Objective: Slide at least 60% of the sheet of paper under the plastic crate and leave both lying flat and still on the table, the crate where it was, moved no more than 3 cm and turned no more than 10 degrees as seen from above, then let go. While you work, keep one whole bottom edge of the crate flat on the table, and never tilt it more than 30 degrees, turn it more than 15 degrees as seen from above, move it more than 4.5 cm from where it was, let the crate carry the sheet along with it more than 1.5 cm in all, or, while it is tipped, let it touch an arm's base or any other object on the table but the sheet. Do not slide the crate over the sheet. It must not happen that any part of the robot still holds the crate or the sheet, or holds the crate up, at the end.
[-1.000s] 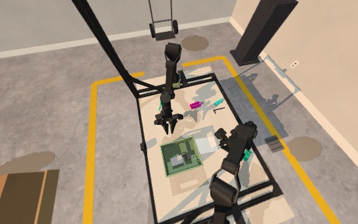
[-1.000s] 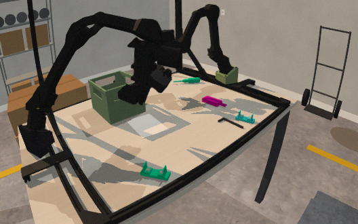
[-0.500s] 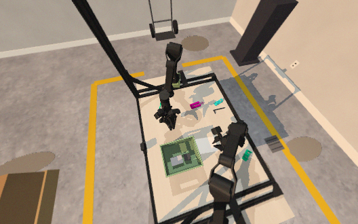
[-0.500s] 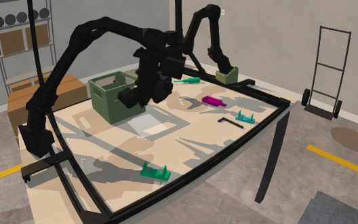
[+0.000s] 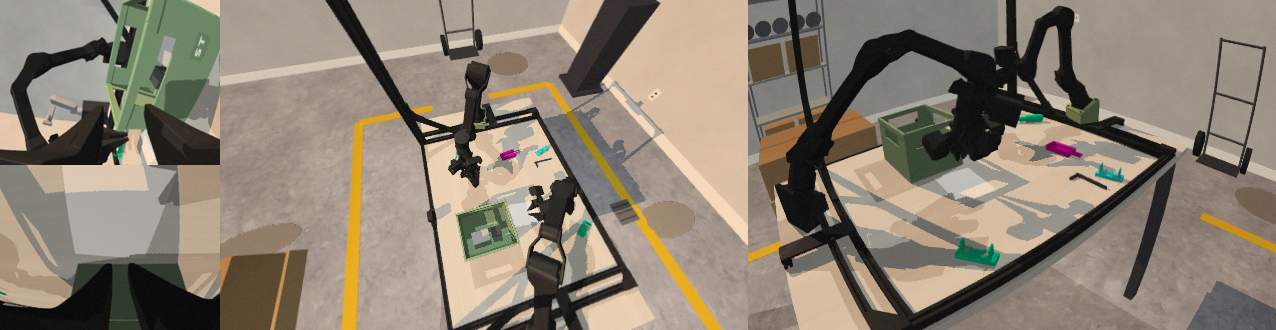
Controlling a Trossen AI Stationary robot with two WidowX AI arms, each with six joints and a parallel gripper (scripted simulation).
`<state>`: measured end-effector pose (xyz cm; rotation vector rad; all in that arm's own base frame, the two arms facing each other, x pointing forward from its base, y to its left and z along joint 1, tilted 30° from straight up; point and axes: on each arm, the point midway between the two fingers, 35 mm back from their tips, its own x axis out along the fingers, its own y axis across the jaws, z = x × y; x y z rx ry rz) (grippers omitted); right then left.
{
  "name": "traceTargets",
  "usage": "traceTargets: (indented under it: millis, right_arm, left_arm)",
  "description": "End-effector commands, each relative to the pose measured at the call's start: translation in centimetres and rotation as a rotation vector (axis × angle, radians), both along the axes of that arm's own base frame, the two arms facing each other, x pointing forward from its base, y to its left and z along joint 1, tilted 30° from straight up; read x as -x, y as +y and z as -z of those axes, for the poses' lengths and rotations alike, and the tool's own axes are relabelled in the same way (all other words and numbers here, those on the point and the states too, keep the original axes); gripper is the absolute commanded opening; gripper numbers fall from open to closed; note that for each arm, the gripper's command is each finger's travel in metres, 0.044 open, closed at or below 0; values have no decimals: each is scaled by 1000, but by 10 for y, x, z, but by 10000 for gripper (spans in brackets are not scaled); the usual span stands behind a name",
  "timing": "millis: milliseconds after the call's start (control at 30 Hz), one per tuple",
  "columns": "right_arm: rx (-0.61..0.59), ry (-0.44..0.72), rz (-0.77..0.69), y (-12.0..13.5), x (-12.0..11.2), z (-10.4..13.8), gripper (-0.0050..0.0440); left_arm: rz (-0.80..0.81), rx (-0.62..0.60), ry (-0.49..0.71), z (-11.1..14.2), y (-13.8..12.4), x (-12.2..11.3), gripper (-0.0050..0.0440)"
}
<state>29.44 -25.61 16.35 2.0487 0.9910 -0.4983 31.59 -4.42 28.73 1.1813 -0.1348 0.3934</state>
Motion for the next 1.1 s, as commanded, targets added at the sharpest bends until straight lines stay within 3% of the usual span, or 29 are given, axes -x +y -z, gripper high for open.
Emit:
traceTargets:
  millis: [0,900,1067]
  right_arm:
    - [-13,1,5,0,-2,1,60]
    - [-13,1,5,0,-2,1,60]
    - [-13,1,5,0,-2,1,60]
  left_arm:
    - [-11,-17,3,1,1,0,150]
    - [-61,-180,-14,10,7,-68,150]
    - [-64,-190,-15,11,8,-72,150]
